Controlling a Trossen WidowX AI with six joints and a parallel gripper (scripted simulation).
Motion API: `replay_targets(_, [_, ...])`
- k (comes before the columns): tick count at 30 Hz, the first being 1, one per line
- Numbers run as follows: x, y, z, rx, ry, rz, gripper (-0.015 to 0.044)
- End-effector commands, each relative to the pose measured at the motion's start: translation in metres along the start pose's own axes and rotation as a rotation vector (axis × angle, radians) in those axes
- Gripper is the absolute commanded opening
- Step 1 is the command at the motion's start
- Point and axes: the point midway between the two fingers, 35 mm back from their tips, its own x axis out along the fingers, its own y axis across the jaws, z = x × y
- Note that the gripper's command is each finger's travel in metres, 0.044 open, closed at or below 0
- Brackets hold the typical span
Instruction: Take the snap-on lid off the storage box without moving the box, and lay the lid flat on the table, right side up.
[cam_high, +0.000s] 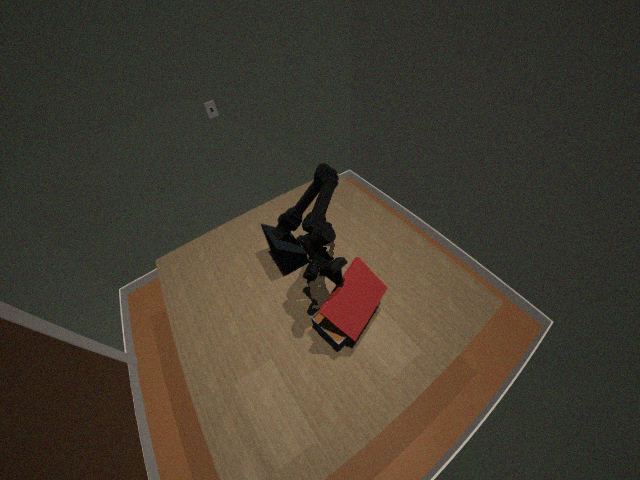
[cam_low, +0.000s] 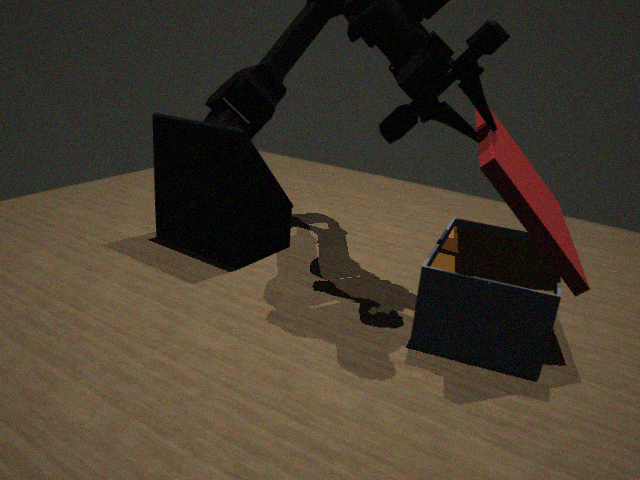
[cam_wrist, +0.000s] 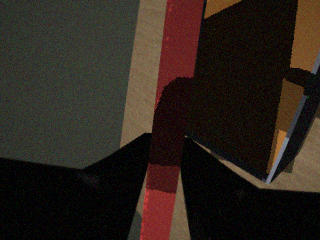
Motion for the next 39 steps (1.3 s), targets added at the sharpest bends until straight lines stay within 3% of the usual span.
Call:
replay_targets(1, [-0.002,0.001,-0.009,0.0,-0.002,0.006,0.0])
replay_targets(39, [-0.007,-0.003,-0.084,0.003,-0.001,0.006,0.0])
